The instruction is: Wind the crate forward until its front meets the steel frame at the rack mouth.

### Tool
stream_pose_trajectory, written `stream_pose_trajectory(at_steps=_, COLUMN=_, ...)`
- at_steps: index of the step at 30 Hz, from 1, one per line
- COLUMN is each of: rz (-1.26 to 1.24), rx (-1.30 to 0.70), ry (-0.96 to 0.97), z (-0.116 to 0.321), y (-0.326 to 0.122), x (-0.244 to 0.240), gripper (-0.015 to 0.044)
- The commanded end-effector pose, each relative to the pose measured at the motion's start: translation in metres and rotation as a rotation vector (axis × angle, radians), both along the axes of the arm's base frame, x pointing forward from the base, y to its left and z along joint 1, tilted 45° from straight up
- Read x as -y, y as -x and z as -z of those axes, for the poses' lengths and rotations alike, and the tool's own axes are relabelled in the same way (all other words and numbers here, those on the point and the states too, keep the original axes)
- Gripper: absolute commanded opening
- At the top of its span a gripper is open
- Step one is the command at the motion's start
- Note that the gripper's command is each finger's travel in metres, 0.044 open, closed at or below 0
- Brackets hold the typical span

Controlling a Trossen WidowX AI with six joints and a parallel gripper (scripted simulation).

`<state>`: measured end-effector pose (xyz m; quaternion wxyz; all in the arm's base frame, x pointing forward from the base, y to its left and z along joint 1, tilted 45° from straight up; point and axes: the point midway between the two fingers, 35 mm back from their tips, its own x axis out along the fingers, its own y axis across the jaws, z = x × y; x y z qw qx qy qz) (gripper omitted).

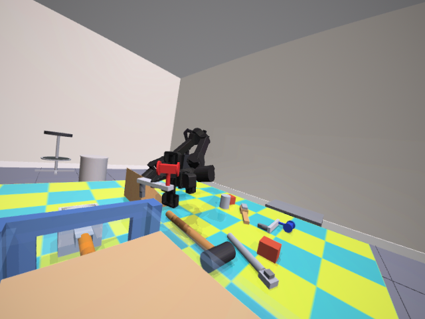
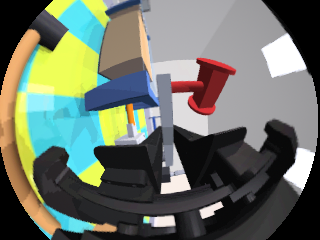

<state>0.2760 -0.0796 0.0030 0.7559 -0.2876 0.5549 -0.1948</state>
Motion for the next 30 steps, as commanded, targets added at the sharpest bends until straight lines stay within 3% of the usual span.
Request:
stream_pose_trajectory(at_steps=1, rz=0.031, rx=-0.004, ry=-0.003, z=0.016, y=0.003, x=0.017, gripper=0.0)
stream_pose_trajectory(at_steps=30, rz=0.015, rx=-0.025, ry=0.041, z=0.099, y=0.037, x=0.106, gripper=0.0)
